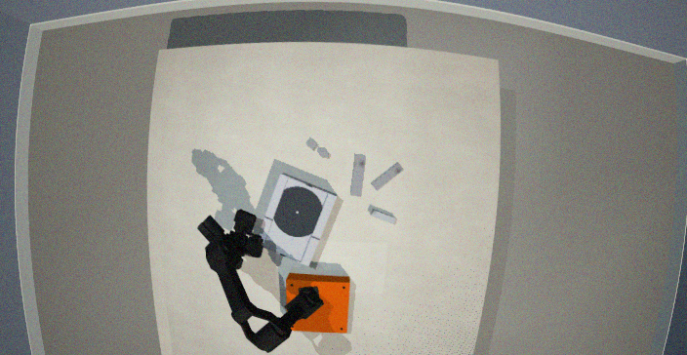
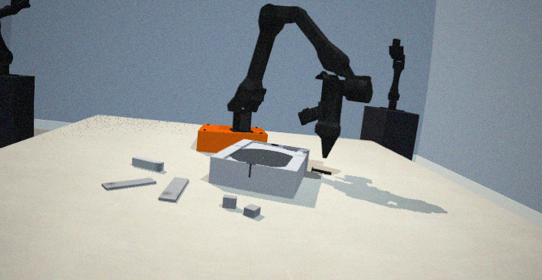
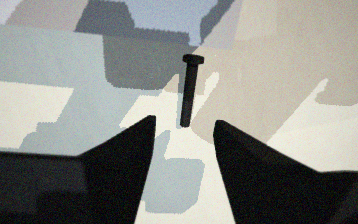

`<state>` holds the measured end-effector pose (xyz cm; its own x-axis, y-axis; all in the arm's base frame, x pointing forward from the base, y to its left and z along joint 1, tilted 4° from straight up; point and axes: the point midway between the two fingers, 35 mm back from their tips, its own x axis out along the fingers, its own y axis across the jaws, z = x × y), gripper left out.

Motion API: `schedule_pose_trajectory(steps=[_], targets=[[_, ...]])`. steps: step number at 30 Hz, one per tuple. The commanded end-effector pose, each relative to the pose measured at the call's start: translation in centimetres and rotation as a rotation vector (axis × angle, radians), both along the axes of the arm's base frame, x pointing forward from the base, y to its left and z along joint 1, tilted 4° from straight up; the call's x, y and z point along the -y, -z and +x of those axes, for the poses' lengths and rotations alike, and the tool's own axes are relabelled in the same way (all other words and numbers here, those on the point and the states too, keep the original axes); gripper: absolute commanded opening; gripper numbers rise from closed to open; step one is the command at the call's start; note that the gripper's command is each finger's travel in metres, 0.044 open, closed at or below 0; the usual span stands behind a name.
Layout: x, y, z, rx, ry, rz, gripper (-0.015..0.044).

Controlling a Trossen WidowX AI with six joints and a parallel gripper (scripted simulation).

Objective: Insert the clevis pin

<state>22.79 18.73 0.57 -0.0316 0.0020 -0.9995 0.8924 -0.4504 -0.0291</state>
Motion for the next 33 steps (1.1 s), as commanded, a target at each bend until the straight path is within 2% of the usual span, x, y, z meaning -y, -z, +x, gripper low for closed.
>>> schedule_pose_trajectory(steps=[1,24,33], targets=[[0.3,1.0,-0.4,-0.012,0.003,-0.014,0.0160],[0.5,4.8,-0.9,-0.013,0.003,-0.014,0.0160],[0.5,5.0,-1.0,-0.013,0.003,-0.014,0.0160]])
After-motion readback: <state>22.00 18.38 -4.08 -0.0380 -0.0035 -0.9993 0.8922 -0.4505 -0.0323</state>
